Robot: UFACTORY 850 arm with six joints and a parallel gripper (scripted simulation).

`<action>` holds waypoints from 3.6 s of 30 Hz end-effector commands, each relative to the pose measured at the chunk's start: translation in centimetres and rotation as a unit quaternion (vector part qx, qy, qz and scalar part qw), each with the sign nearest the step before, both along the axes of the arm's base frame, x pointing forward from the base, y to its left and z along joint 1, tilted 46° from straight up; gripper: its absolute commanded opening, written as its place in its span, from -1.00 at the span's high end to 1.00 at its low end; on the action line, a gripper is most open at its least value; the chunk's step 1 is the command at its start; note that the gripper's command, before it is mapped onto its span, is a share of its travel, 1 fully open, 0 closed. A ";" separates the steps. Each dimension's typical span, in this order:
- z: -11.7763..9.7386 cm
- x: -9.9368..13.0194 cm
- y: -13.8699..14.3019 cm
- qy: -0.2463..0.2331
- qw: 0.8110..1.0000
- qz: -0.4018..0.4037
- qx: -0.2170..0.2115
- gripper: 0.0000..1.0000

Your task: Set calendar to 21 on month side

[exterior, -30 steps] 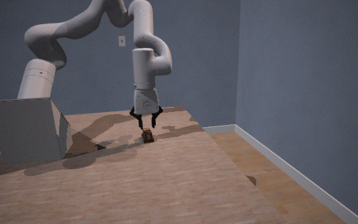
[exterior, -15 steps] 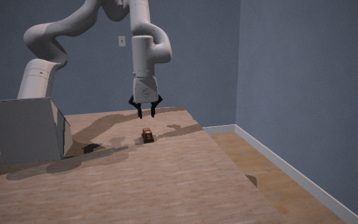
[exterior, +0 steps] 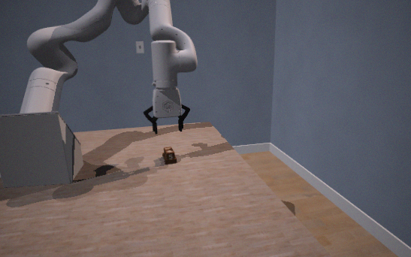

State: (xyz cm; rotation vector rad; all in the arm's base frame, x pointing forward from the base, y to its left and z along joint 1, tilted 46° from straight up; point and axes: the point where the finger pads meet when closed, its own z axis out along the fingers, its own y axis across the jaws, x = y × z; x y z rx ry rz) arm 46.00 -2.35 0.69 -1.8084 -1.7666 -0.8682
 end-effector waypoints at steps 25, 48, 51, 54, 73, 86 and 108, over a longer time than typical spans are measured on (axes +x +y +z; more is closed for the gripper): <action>3.0 -0.4 -3.1 -0.001 1.000 0.000 0.000 -1.00; 4.9 -0.8 -5.0 -0.001 1.000 0.000 0.000 -1.00; 4.9 -0.8 -5.0 -0.001 1.000 0.000 0.000 -1.00; 4.9 -0.8 -5.0 -0.001 1.000 0.000 0.000 -1.00; 4.9 -0.8 -5.0 -0.001 1.000 0.000 0.000 -1.00; 4.9 -0.8 -5.0 -0.001 1.000 0.000 0.000 -1.00; 4.9 -0.8 -5.0 -0.001 1.000 0.000 0.000 -1.00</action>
